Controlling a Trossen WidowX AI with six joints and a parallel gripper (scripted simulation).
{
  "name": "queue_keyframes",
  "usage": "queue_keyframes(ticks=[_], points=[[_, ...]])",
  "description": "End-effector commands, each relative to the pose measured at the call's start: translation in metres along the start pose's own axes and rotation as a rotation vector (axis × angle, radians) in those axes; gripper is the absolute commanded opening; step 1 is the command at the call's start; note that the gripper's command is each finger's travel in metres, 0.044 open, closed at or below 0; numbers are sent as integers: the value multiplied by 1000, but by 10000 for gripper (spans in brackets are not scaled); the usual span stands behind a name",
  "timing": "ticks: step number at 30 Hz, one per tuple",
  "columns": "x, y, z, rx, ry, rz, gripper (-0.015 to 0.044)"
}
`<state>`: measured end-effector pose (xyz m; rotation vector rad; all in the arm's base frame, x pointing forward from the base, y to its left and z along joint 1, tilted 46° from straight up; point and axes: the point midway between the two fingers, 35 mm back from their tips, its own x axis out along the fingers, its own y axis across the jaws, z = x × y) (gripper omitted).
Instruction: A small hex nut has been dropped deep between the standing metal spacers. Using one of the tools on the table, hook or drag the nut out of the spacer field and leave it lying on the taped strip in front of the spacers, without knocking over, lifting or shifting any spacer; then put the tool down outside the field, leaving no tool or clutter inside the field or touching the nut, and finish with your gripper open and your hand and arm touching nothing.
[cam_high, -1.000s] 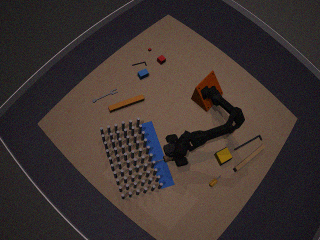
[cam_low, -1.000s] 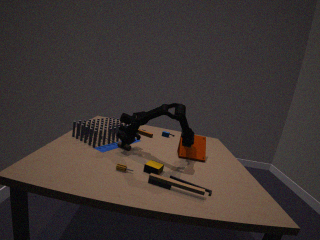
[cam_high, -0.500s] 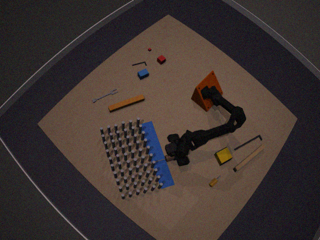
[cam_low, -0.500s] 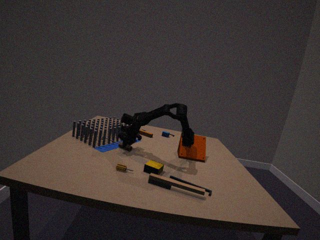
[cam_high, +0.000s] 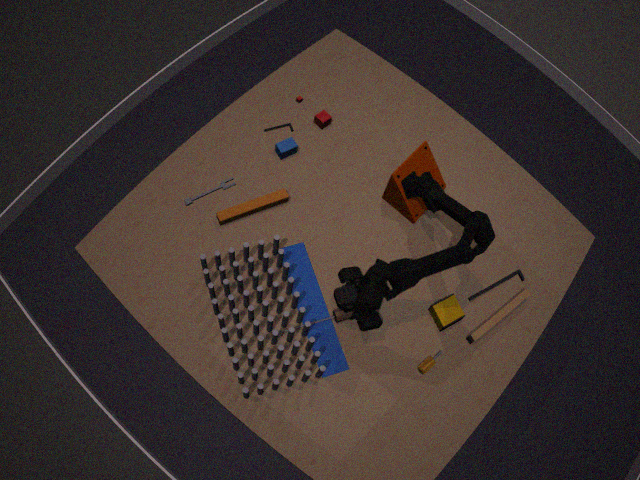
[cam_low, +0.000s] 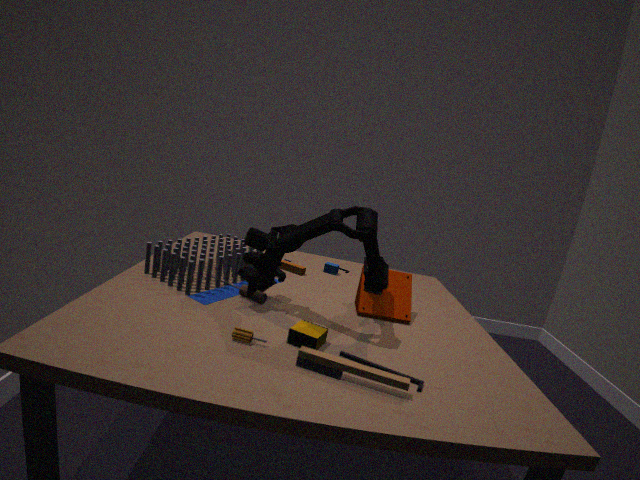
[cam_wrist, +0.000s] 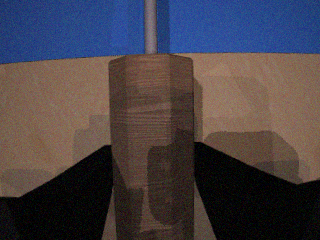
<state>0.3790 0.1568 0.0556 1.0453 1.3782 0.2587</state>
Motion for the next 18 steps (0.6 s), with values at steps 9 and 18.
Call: queue_keyframes(ticks=[9,18], points=[[-2,0,-7,2,-6,-2,0],[-4,0,-12,2,-6,-3,0]])
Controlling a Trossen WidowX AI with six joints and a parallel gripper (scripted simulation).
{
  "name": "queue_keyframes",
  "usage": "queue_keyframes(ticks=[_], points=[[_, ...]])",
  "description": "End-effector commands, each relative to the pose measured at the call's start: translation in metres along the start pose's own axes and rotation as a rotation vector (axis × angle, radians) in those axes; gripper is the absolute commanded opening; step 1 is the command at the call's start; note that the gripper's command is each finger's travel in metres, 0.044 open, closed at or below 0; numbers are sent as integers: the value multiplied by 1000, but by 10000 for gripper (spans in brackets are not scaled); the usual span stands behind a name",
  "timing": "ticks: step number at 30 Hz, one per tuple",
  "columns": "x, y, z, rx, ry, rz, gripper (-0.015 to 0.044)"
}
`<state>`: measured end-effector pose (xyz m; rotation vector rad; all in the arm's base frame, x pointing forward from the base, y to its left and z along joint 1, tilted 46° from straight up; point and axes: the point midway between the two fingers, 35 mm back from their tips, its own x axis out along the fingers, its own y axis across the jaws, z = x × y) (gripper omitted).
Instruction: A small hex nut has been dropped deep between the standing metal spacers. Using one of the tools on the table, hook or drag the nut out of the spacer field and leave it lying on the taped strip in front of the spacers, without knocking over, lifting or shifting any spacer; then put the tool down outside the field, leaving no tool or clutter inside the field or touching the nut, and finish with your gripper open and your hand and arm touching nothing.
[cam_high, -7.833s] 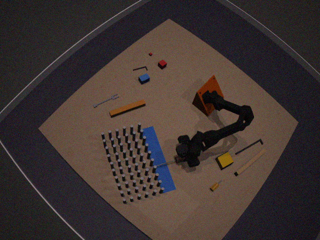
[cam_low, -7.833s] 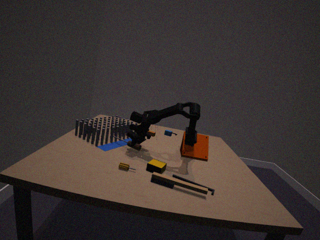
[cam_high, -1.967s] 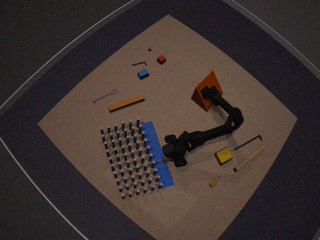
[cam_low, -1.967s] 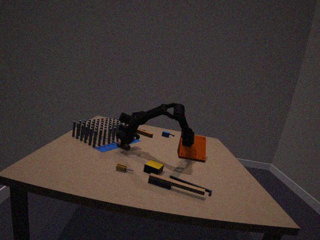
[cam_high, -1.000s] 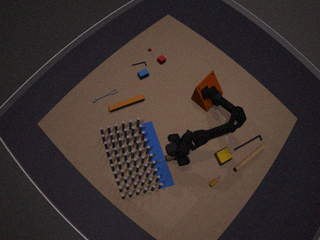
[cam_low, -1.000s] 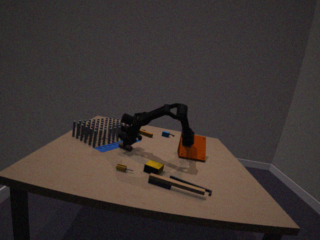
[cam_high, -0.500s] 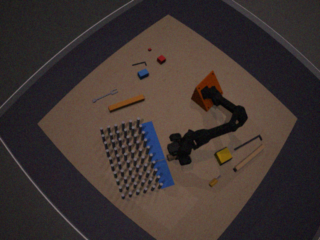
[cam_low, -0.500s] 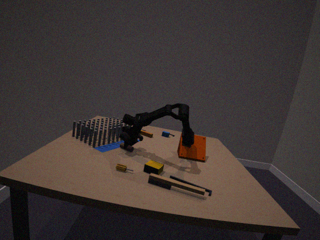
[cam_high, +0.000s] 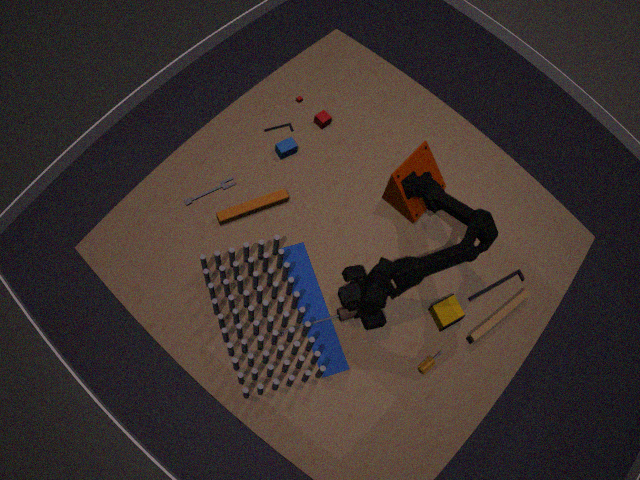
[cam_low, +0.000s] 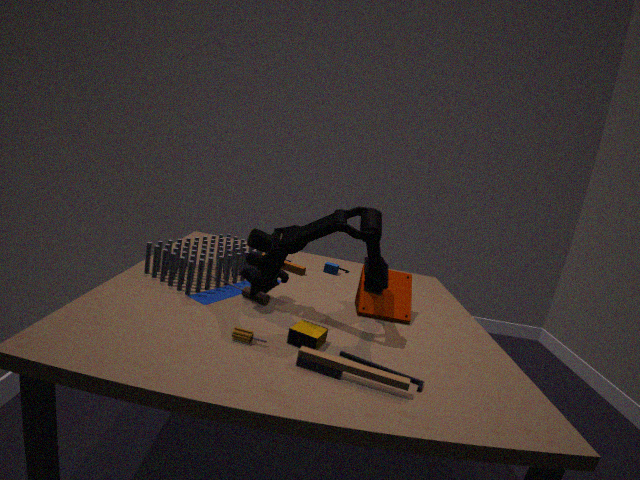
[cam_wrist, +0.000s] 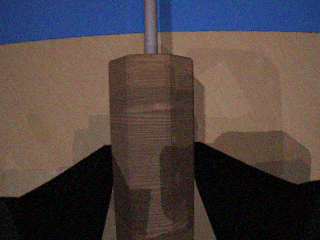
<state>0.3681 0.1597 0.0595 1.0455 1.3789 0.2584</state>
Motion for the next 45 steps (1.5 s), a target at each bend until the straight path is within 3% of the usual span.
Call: queue_keyframes(ticks=[1,45], points=[[-1,0,-2,2,-6,-2,0],[-9,0,-29,3,-6,-3,0]])
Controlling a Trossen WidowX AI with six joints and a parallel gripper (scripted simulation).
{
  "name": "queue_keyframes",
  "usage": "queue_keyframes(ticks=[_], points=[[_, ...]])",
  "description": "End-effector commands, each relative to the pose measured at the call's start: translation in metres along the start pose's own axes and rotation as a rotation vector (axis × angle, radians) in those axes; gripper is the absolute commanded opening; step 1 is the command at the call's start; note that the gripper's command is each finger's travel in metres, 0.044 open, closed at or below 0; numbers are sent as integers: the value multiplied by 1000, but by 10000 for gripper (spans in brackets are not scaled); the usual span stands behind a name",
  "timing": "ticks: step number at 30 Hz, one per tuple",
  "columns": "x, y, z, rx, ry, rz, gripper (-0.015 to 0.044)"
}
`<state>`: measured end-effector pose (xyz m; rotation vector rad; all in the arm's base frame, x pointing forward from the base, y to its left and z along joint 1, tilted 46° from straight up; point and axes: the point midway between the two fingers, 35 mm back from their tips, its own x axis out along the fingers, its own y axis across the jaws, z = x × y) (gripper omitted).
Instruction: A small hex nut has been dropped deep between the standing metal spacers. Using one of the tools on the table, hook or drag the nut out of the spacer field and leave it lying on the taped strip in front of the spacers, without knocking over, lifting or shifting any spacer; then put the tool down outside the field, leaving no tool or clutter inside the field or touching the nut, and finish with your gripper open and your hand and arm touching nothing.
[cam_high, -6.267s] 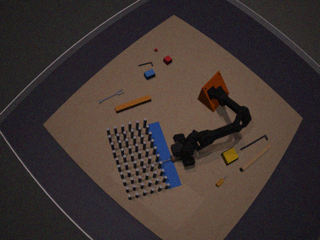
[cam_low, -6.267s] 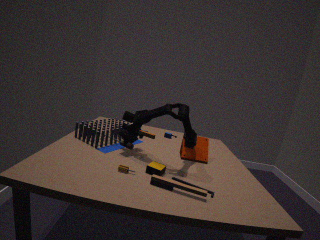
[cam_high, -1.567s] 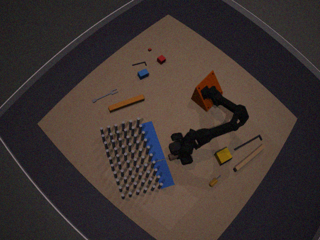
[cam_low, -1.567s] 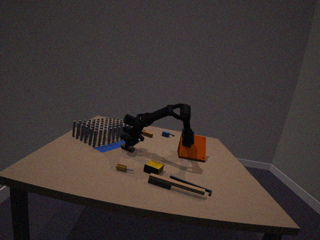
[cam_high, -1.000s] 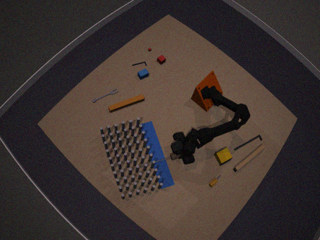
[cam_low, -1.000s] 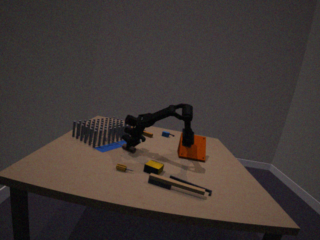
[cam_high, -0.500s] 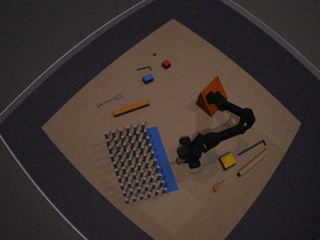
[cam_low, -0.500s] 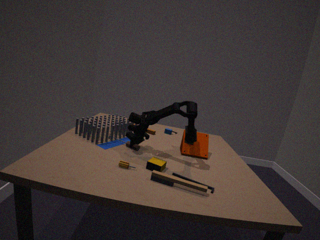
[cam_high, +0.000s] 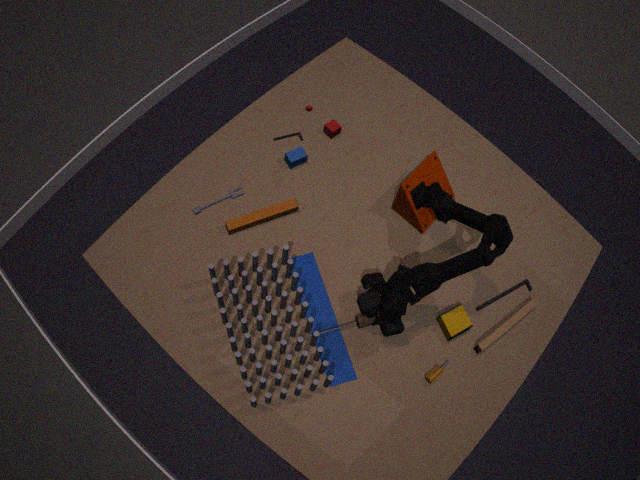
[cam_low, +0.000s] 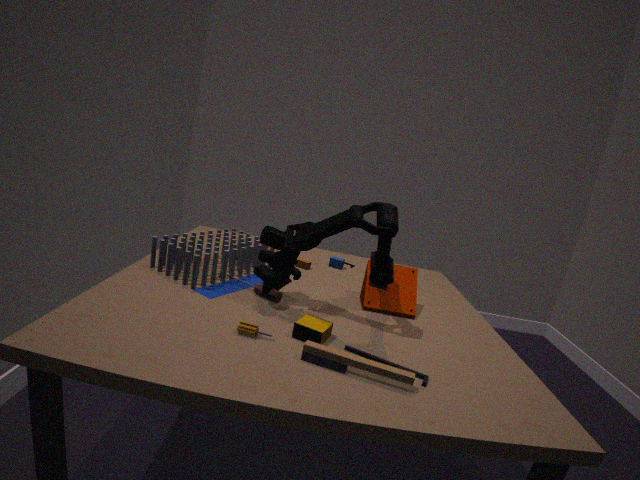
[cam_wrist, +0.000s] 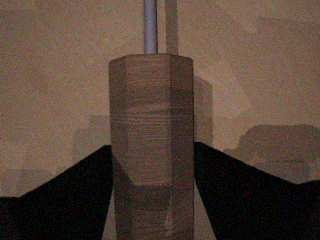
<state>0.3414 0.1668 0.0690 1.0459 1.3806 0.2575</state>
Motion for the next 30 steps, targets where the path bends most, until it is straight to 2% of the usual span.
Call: queue_keyframes(ticks=[1,30], points=[[-1,0,-1,2,-7,-2,0],[-6,0,-19,3,-6,-2,0]])
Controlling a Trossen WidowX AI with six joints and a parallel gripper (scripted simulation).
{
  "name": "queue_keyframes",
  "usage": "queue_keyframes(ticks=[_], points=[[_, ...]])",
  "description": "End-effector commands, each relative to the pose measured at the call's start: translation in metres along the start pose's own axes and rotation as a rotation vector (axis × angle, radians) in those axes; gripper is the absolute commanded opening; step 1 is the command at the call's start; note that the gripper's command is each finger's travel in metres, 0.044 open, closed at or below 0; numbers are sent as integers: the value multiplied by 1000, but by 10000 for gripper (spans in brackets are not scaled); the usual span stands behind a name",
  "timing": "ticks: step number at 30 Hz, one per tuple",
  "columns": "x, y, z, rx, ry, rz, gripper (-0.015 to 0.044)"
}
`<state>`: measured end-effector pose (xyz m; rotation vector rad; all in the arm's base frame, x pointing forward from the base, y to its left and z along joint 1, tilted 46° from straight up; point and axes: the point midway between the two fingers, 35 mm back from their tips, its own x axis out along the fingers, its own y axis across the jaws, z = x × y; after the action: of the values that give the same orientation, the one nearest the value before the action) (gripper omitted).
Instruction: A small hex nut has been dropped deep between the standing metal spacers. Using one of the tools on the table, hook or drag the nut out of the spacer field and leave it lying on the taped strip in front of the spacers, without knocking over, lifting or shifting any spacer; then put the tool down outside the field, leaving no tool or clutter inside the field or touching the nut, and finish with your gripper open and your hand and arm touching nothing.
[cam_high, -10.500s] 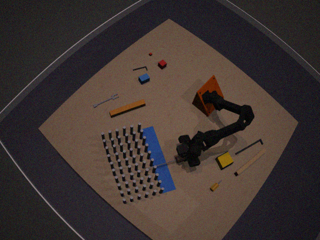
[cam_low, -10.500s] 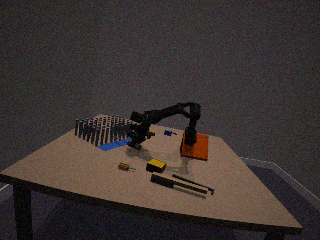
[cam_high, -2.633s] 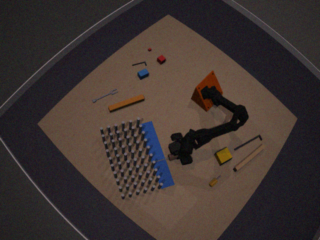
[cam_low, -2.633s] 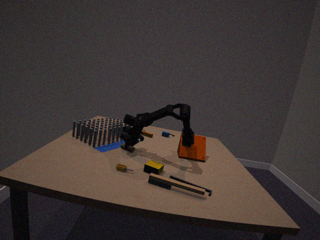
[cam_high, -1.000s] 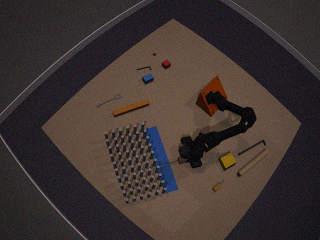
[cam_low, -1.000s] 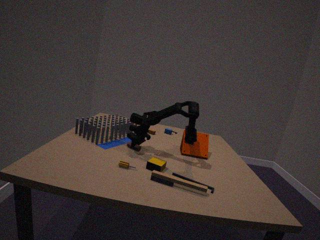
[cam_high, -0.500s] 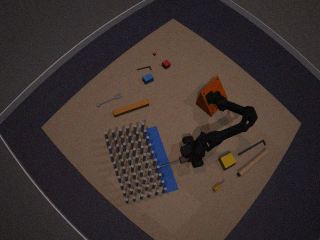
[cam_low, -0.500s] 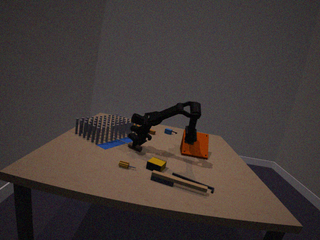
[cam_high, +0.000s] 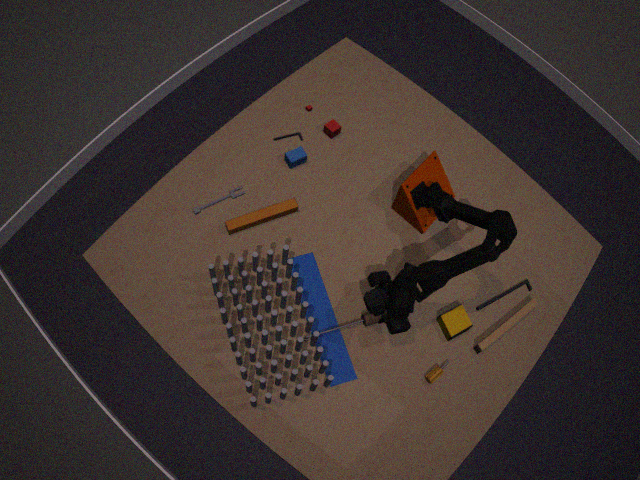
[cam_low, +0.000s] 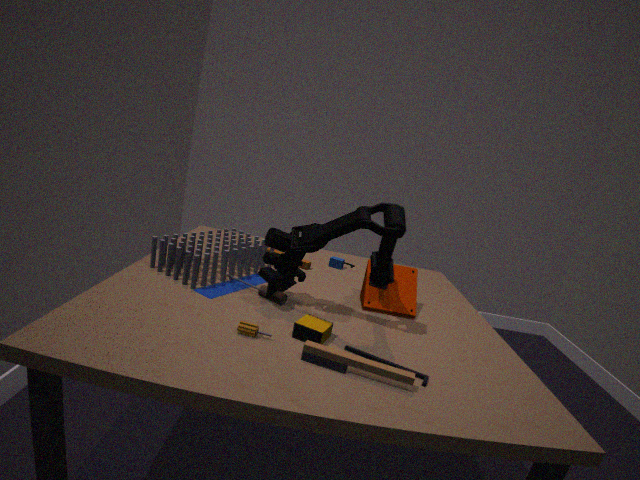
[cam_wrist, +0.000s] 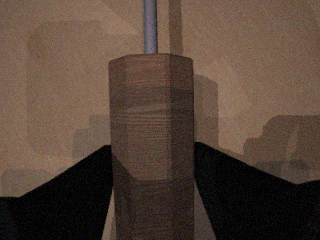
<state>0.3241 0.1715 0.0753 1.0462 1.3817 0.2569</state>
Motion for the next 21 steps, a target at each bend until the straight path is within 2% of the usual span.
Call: queue_keyframes(ticks=[1,21], points=[[-1,0,-1,2,-7,-2,0],[-4,-1,-14,3,-6,-2,0]])
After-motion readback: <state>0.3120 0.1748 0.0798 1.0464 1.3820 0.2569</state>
